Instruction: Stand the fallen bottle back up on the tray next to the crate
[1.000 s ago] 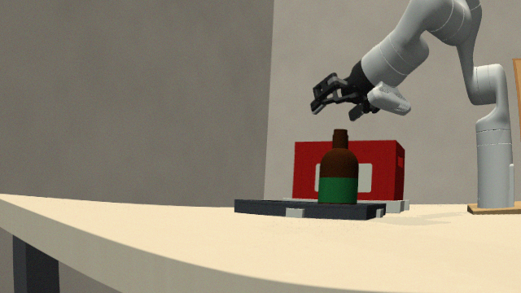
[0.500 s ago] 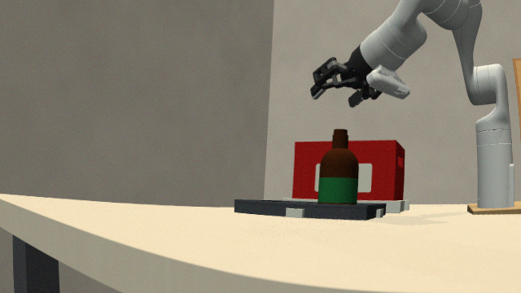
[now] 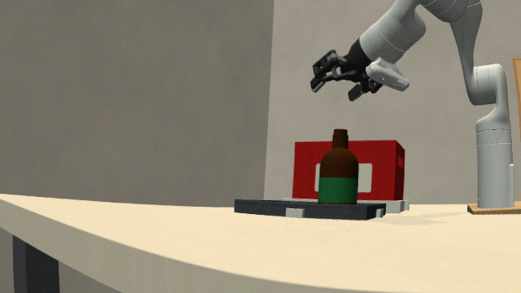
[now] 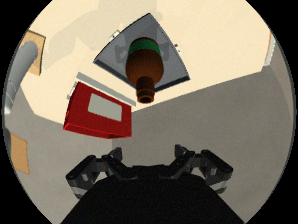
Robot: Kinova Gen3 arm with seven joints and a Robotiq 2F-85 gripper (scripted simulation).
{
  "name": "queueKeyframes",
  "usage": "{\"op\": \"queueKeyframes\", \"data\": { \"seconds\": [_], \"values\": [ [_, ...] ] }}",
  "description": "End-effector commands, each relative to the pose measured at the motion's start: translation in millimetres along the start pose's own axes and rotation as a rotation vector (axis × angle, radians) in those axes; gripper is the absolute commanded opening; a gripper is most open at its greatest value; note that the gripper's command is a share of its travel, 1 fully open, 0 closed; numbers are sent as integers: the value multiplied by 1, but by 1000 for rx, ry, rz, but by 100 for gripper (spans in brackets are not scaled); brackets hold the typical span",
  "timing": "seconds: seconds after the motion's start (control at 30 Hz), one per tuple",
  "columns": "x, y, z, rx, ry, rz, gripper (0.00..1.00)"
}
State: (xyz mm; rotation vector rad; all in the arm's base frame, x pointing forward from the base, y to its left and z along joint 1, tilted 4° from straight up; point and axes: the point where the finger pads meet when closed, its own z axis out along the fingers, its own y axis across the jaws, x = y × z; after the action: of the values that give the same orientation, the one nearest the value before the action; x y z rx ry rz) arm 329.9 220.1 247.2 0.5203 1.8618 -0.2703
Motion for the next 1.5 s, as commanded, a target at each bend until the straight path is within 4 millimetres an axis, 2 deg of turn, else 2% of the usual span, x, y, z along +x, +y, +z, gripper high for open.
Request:
{"op": "queueKeyframes", "data": {
  "seconds": [0.0,0.17,0.2,1.47],
  "values": [
    [-1,0,-1,-1,1,3,100],
    [-2,0,-1,-1,1,3,100],
    [-2,0,-1,-1,1,3,0],
    [-2,0,-1,-1,1,3,0]
  ]
}}
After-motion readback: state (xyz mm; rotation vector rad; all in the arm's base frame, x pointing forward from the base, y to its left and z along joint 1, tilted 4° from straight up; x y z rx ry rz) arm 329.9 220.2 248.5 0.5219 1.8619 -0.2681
